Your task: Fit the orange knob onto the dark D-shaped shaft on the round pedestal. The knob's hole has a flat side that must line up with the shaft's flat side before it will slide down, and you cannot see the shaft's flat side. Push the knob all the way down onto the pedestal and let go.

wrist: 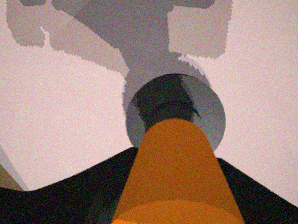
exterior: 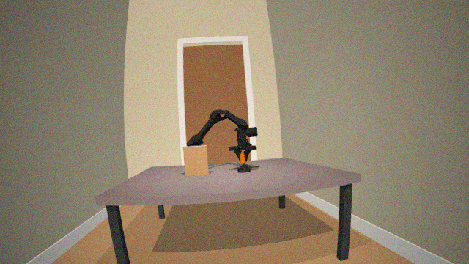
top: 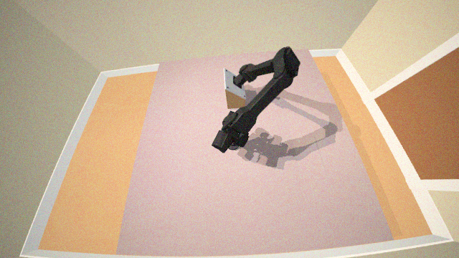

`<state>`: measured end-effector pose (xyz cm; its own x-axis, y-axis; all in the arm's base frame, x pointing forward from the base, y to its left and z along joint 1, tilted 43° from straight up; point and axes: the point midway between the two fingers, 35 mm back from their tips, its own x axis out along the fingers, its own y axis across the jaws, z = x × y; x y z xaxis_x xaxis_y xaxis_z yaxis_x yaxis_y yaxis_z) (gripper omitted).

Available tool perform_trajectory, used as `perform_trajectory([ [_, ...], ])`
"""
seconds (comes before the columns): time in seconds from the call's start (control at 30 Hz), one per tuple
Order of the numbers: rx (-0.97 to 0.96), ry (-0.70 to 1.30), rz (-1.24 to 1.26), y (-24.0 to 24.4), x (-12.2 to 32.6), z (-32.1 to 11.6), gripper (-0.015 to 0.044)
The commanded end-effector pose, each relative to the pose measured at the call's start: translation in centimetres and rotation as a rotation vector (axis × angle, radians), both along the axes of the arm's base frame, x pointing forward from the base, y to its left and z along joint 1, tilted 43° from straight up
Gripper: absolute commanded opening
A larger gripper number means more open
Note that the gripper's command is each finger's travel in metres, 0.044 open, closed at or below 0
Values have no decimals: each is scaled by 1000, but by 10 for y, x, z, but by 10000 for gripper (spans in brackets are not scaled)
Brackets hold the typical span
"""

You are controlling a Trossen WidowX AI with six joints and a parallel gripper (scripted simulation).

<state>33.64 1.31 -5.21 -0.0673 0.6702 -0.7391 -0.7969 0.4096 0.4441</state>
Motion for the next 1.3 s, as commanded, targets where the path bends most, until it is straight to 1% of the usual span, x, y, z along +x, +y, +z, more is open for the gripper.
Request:
perform_trajectory([
  [0.0,3,-61,63,-2,2,0,0],
  [0.1,9,-118,125,-1,2,-1,0],
  [0.8,9,-118,125,-1,2,1,0],
  [0.87,10,-135,145,-1,2,1,0],
  [1.03,22,-251,273,-2,2,0,0],
  [1.27,22,-258,280,0,0,-2,0],
])
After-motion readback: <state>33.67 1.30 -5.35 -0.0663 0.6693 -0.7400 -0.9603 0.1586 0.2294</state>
